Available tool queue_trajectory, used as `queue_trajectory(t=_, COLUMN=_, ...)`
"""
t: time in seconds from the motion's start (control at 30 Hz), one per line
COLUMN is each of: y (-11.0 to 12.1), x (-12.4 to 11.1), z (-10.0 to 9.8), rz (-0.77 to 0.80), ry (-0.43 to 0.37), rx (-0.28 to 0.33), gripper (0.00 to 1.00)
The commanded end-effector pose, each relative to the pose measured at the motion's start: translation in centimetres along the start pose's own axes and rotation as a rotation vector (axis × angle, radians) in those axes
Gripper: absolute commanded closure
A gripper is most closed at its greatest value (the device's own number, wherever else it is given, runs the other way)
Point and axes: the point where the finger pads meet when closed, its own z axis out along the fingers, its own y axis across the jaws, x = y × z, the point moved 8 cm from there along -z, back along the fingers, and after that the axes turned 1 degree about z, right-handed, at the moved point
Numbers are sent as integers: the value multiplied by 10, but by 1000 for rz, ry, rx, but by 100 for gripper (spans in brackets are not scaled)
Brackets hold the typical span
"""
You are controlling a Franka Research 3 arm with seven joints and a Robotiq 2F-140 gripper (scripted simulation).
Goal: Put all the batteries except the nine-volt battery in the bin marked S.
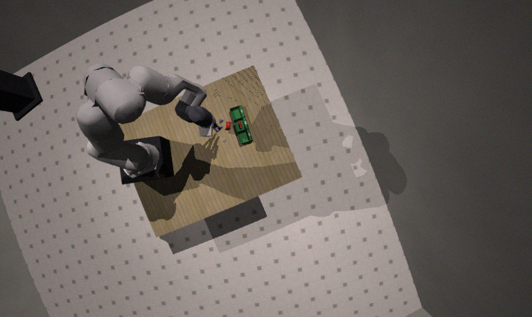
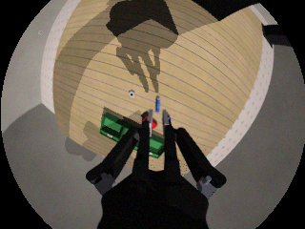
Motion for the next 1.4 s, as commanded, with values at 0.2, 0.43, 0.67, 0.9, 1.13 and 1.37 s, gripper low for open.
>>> queue_trajectory(t=0.2, y=1, x=2, z=1, rz=23, ry=10, rx=-2, gripper=85)
queue_trajectory(t=0.43, y=1, x=2, z=1, rz=23, ry=10, rx=-2, gripper=85)
queue_trajectory(t=0.67, y=1, x=2, z=1, rz=23, ry=10, rx=-2, gripper=85)
queue_trajectory(t=0.9, y=0, x=2, z=17, rz=23, ry=10, rx=-2, gripper=85)
queue_trajectory(t=1.13, y=1, x=2, z=41, rz=23, ry=10, rx=-2, gripper=85)
queue_trajectory(t=1.37, y=1, x=2, z=59, rz=23, ry=10, rx=-2, gripper=85)
